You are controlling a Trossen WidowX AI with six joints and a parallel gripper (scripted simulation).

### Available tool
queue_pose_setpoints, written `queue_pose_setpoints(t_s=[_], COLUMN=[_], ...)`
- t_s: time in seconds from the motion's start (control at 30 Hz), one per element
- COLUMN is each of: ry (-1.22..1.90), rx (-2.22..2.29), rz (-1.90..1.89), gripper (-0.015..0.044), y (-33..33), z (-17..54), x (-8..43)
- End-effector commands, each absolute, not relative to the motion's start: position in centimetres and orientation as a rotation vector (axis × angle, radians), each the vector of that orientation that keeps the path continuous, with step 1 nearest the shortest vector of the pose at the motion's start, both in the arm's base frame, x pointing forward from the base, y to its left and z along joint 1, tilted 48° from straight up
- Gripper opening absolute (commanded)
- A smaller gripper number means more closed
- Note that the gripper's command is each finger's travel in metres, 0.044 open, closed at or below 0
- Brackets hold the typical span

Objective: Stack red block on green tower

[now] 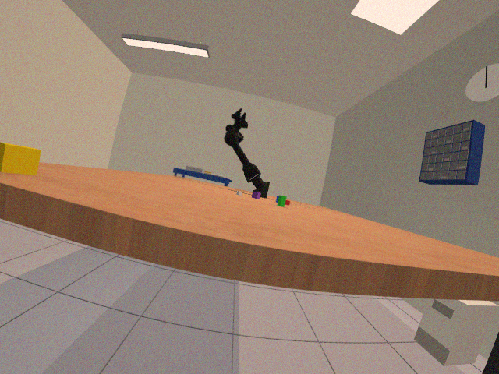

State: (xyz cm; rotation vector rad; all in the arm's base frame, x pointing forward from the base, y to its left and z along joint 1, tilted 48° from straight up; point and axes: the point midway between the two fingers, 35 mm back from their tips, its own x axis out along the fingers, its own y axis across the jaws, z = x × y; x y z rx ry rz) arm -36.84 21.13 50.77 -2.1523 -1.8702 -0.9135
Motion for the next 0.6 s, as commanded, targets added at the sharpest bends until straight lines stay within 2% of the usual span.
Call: queue_pose_setpoints(t_s=[0.0, 0.13, 0.57], ry=[-1.870, -1.874, -1.956], rx=[-2.154, -2.200, -2.504], rz=[-0.917, -1.002, -1.490], gripper=[0.0426, 0.0440, 0.0440], y=[21.2, 23.3, 37.7], z=[50.7, 49.9, 42.1], x=[-36.9, -37.1, -34.7])
